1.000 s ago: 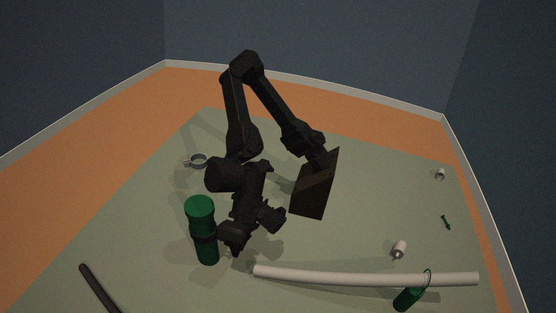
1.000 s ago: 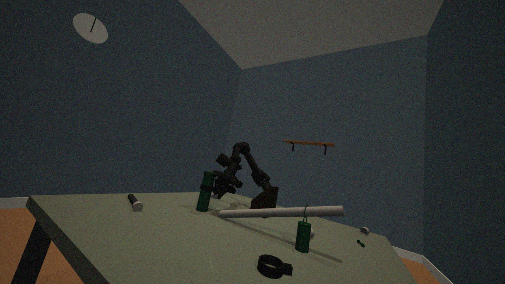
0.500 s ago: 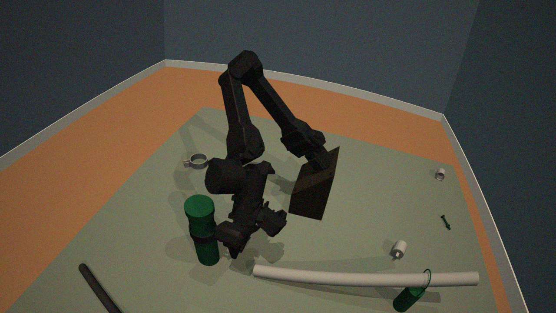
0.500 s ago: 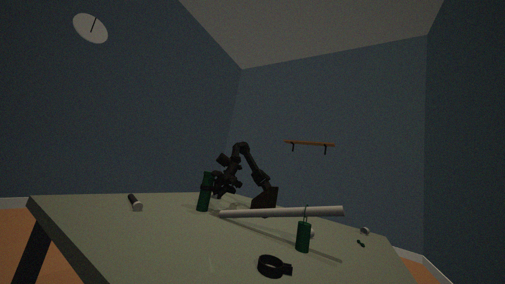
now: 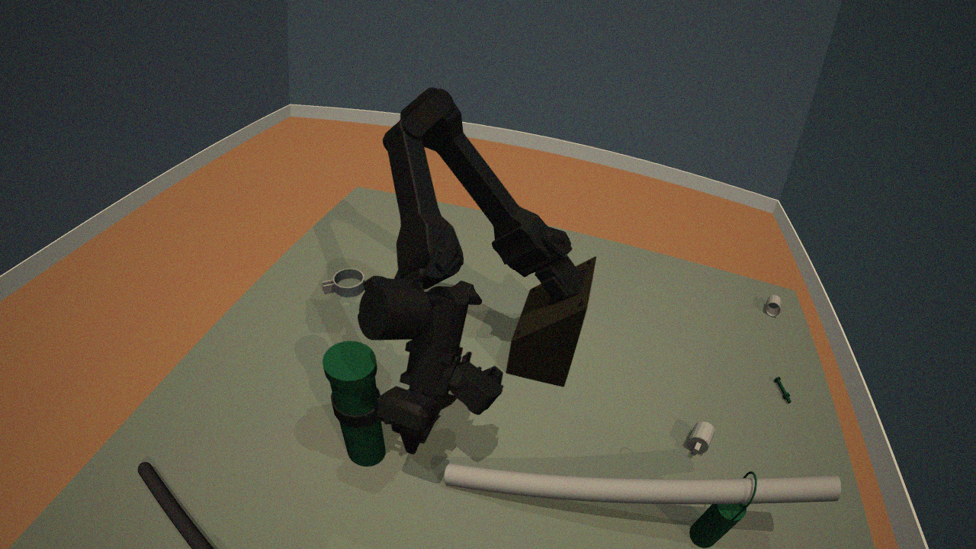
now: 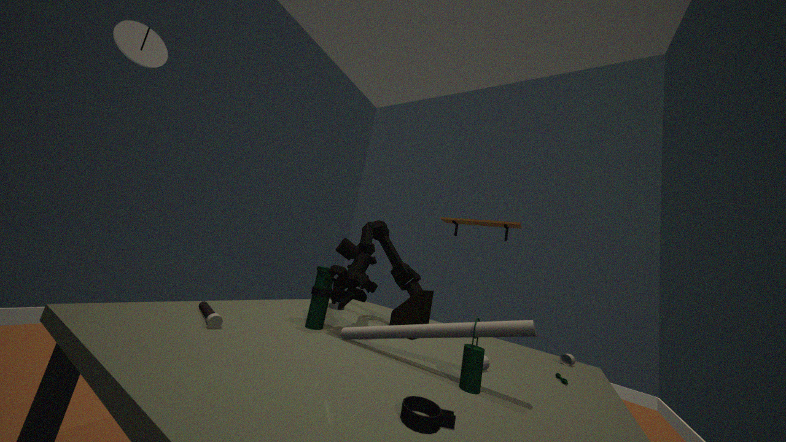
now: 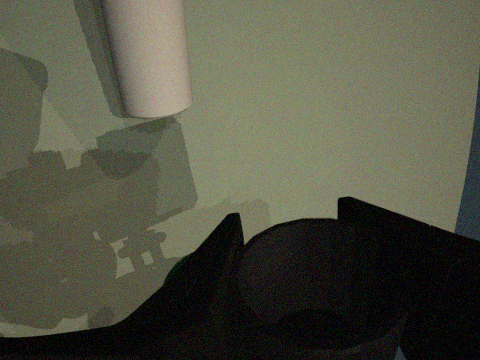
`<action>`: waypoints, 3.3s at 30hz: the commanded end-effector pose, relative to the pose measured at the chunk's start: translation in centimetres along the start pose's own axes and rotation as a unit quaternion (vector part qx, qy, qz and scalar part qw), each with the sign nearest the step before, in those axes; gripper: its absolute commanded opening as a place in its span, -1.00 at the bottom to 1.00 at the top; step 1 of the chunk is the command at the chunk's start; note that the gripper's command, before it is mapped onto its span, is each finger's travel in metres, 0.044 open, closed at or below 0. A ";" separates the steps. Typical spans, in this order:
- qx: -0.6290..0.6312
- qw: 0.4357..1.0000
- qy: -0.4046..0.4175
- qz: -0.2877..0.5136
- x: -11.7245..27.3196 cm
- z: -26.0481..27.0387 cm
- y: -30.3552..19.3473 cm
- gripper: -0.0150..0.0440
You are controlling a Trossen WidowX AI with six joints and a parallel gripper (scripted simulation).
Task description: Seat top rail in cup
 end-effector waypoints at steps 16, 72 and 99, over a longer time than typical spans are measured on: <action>-0.001 1.000 0.001 -0.002 0.7 -0.7 0.8 0.84; -0.774 0.631 0.050 0.010 10.9 -8.8 14.4 1.00; -0.966 0.000 0.054 0.252 2.9 -11.5 15.4 1.00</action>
Point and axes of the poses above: the point midway between the two fingers, 35 mm back from their tips, its own x axis back along the fingers, its own z axis across the jaws, y = z × x, the point moved 10 cm from there along x, back along the fingers, and after that the axes turned 11 degrees about x, right-handed, at the moved point
